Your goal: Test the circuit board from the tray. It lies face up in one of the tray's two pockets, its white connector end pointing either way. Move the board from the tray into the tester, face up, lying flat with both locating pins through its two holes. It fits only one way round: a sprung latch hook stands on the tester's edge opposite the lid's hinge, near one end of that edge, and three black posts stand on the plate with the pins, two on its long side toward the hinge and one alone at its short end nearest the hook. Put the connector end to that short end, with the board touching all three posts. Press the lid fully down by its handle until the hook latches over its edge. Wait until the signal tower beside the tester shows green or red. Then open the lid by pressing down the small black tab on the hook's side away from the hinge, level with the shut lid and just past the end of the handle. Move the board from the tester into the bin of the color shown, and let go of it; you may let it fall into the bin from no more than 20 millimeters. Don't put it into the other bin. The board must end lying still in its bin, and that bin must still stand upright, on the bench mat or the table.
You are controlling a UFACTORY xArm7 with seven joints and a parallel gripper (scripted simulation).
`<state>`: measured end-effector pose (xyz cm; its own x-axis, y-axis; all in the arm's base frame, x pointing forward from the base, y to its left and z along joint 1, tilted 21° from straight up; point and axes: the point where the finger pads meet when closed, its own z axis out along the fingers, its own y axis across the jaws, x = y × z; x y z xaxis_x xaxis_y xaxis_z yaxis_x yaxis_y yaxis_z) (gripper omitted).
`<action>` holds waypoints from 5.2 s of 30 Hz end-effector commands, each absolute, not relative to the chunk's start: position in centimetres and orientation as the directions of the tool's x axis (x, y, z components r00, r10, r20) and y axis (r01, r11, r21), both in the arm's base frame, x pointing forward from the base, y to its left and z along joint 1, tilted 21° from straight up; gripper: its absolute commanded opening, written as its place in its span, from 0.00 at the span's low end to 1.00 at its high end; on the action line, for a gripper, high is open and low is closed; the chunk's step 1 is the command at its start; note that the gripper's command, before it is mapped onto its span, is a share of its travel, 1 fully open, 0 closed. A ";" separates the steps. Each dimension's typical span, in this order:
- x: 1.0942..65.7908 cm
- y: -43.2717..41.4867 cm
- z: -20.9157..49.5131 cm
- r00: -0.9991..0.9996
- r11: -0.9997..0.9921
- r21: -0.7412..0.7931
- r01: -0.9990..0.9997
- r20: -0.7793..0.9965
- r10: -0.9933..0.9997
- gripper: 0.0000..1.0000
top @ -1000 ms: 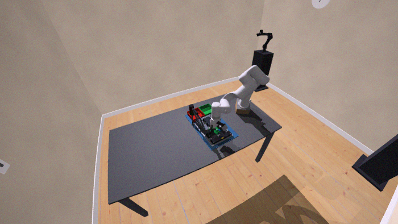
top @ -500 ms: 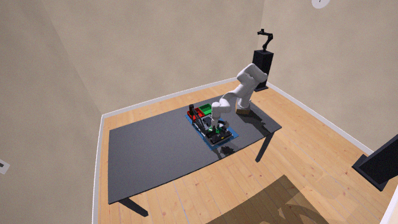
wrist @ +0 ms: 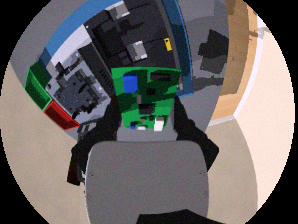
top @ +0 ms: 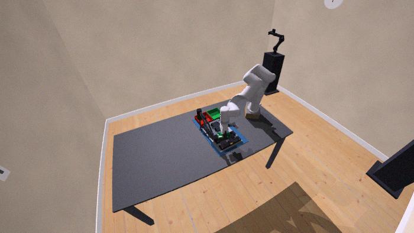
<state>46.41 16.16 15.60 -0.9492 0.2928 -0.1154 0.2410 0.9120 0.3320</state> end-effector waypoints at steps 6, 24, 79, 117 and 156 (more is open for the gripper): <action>46.5 16.1 15.7 -0.974 0.955 0.280 -0.093 -0.225 -0.029 0.79; 46.5 16.1 15.7 -0.757 0.777 0.107 -0.620 -0.343 -0.556 0.79; 46.5 16.1 15.7 0.107 -0.043 -0.229 -0.972 -0.277 -0.955 0.79; 46.4 15.7 15.6 0.111 -0.046 -0.231 -0.972 -0.276 -0.955 0.79; 45.1 6.2 13.0 0.111 -0.046 -0.231 -0.972 -0.276 -0.955 0.79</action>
